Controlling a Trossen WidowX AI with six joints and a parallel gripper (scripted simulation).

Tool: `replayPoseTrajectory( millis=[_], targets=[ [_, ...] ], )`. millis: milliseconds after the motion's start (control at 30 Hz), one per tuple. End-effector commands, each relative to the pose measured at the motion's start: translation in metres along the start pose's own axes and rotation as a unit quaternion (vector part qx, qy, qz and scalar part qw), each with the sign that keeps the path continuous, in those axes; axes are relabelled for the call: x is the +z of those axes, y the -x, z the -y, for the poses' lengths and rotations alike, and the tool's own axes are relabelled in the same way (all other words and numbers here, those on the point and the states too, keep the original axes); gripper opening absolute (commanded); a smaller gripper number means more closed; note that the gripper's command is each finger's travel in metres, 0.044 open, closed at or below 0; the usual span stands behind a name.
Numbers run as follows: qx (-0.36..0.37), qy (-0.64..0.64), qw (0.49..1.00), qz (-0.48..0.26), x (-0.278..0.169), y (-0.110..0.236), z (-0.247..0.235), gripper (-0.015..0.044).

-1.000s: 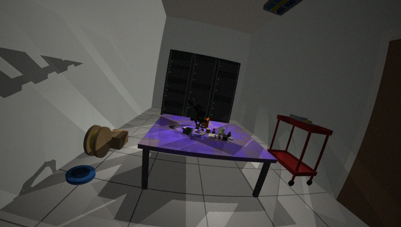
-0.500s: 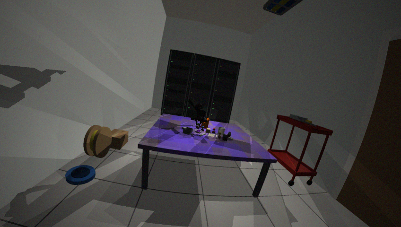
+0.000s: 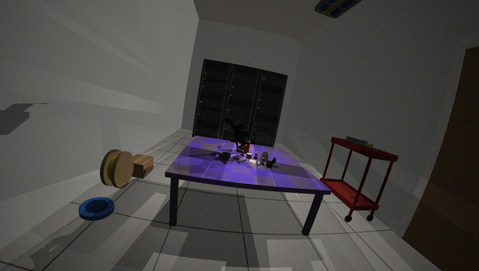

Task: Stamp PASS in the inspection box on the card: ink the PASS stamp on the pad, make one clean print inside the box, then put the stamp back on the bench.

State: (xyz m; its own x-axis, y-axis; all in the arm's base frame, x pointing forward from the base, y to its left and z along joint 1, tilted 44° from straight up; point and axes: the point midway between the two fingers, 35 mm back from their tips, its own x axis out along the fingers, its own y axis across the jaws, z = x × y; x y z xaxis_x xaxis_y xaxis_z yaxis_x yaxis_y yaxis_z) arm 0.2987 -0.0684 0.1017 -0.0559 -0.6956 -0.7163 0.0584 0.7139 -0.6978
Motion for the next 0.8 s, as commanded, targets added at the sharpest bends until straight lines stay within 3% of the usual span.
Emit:
replayPoseTrajectory(
  millis=[0,767],
  targets=[
    [0.003,-0.004,1.0,0.002,-0.016,0.001,-0.006,0.0],
    [0.003,-0.003,1.0,0.002,-0.025,-0.011,-0.009,0.0]
  ],
)
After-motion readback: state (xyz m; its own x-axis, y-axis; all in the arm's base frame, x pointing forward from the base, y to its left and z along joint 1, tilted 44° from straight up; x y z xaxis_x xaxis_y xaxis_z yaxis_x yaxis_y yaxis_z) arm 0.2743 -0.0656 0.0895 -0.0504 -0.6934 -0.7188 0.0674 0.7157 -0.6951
